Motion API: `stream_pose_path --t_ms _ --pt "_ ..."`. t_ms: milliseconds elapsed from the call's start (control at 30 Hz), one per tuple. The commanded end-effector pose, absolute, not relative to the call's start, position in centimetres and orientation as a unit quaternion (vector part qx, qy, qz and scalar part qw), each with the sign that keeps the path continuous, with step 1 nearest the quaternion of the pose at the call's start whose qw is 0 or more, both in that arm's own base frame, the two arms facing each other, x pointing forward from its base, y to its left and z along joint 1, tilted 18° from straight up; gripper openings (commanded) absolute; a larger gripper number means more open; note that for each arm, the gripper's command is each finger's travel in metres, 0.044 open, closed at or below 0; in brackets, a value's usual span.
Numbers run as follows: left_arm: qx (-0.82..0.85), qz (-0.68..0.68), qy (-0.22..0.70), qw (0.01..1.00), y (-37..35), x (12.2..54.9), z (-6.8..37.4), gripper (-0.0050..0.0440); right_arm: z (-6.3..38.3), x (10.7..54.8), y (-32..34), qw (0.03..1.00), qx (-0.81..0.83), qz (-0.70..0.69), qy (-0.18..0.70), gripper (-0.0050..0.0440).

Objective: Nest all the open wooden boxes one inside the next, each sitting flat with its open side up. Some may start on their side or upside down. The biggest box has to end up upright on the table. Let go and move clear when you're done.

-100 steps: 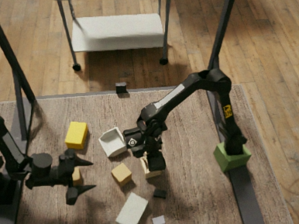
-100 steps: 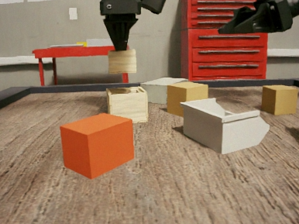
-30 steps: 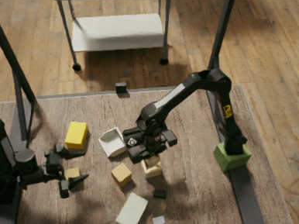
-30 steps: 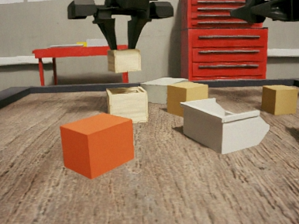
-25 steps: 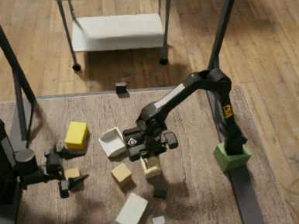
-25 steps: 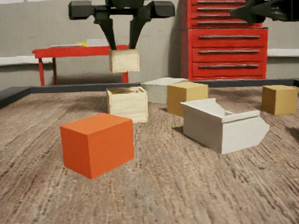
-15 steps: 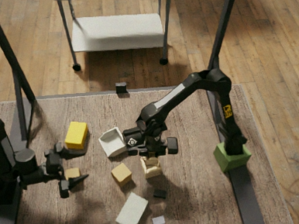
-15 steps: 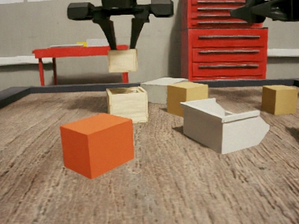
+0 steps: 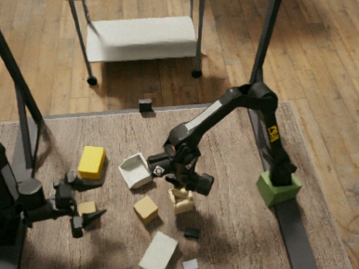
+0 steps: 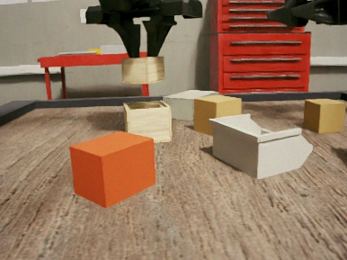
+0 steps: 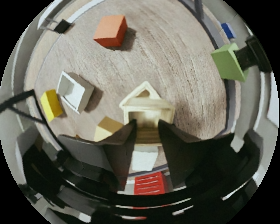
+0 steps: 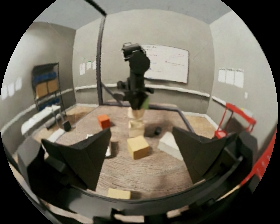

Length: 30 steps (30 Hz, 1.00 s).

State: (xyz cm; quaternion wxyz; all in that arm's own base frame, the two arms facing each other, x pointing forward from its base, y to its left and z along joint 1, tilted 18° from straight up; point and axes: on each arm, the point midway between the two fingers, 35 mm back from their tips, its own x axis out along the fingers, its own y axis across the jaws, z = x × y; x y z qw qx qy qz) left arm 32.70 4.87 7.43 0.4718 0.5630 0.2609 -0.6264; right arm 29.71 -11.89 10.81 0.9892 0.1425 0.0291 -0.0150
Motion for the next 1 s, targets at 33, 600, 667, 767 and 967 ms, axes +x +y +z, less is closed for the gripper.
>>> stream_pose_path --t_ms 33,600,667,767,967 --pt "0.615 -0.641 0.196 0.416 5.07 33.12 8.12 0.0204 10.70 29.65 -11.88 0.989 0.145 -0.015 0.030 0.0400" --pt "0.701 -0.670 0.025 0.244 5.07 33.12 8.12 0.0204 10.70 29.65 -11.88 0.989 0.145 -0.015 0.030 0.0400" --pt "0.708 -0.670 0.006 0.224 5.07 33.12 8.12 0.0204 10.70 29.65 -11.88 0.989 0.145 -0.015 0.030 0.0400" --pt "0.712 -0.670 -0.008 0.209 5.07 33.12 8.12 0.0204 10.70 29.65 -11.88 0.989 0.145 -0.015 0.030 0.0400" --pt "0.712 -0.670 -0.009 0.210 5.03 33.13 8.06 0.0204 10.70 29.65 -11.88 0.989 0.145 -0.015 0.030 0.0400"
